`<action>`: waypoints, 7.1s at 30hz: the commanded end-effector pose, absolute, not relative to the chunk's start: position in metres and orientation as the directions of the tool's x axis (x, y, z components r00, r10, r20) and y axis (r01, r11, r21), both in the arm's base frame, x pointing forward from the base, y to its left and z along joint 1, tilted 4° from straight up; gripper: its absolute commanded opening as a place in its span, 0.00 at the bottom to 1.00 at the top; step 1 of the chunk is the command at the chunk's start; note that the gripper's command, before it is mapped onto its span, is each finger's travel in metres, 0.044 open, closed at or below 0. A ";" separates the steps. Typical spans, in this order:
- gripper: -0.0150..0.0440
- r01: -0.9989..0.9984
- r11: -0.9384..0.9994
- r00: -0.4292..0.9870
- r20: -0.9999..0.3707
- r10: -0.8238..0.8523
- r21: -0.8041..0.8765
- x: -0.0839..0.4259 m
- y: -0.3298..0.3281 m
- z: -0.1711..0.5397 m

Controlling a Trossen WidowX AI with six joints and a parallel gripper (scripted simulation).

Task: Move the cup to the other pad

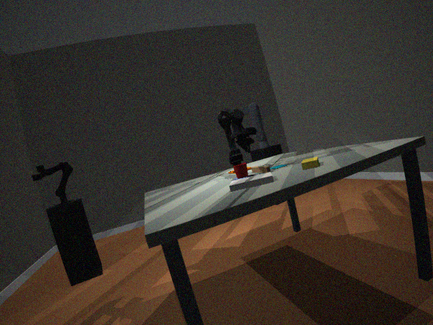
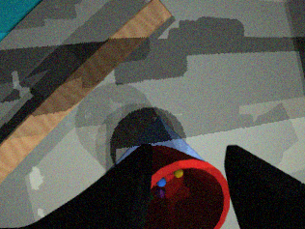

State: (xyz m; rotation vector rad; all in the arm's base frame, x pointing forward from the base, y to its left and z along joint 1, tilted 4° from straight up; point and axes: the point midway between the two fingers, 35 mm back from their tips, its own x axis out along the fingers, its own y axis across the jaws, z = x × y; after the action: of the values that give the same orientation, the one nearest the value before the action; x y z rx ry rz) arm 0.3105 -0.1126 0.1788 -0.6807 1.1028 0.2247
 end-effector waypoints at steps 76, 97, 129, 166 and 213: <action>0.25 -0.749 0.657 0.072 -0.996 -0.050 -0.087 0.271 -0.150 0.097; 0.25 -0.751 0.655 0.069 -0.996 -0.052 -0.086 0.267 -0.145 0.147; 0.25 -0.752 0.654 0.069 -0.996 -0.048 -0.083 0.275 -0.118 0.144; 0.25 -0.751 0.655 0.071 -0.997 -0.043 -0.082 0.295 -0.045 0.144; 0.25 -0.751 0.656 0.072 -0.997 -0.035 -0.078 0.317 0.057 0.145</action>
State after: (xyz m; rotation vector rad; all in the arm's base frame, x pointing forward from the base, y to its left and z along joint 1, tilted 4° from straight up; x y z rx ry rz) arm 0.3153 0.0510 0.1443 -0.7097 1.4115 0.6172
